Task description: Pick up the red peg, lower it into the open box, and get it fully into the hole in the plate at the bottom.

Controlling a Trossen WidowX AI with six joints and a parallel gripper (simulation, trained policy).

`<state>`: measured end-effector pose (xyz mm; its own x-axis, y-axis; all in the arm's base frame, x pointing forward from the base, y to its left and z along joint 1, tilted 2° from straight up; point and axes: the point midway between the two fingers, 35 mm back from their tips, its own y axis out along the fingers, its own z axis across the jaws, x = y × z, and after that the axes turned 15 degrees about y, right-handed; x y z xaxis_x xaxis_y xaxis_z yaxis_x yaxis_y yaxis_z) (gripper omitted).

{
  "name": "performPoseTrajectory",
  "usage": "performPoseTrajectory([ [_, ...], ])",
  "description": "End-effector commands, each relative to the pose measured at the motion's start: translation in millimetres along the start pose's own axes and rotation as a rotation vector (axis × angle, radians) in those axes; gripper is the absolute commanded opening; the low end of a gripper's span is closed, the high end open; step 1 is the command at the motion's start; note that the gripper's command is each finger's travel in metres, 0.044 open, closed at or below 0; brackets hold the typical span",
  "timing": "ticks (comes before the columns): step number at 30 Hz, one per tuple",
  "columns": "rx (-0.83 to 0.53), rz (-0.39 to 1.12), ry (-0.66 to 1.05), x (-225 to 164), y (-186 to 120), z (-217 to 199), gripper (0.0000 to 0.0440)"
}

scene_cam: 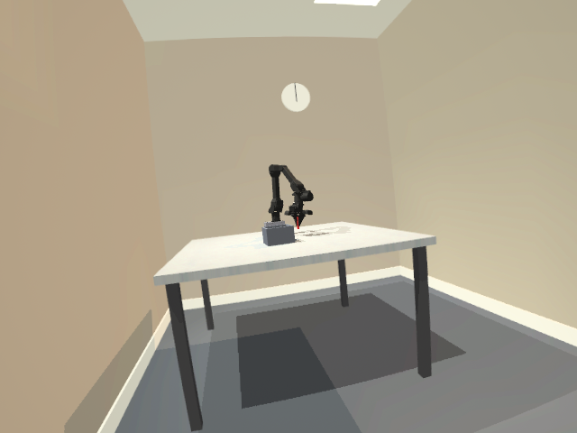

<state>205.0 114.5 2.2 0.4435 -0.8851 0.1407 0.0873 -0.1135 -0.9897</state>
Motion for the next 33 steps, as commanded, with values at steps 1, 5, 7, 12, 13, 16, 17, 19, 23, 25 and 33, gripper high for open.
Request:
performPoseTrajectory([
  [1,0.035,-0.029,-0.022,10,-16,12,0.0],
  [5,0.059,-0.054,-0.035,22,-30,23,0.0],
  [7,0.069,-0.066,-0.038,29,-37,28,0.0],
  [12,0.087,-0.094,-0.043,46,-53,39,0.0],
  [13,0.09,-0.099,-0.043,50,-56,41,0.0],
  [16,0.094,-0.111,-0.036,63,-61,46,0.0],
  [17,0.094,-0.114,-0.032,67,-62,47,0.0],
  [19,0.092,-0.118,-0.022,76,-62,49,0.0],
  [23,0.09,-0.123,0.003,93,-62,51,0.0],
  [25,0.089,-0.124,0.016,101,-62,51,0.0],
  [33,0.087,-0.129,0.069,133,-57,54,0.0],
])
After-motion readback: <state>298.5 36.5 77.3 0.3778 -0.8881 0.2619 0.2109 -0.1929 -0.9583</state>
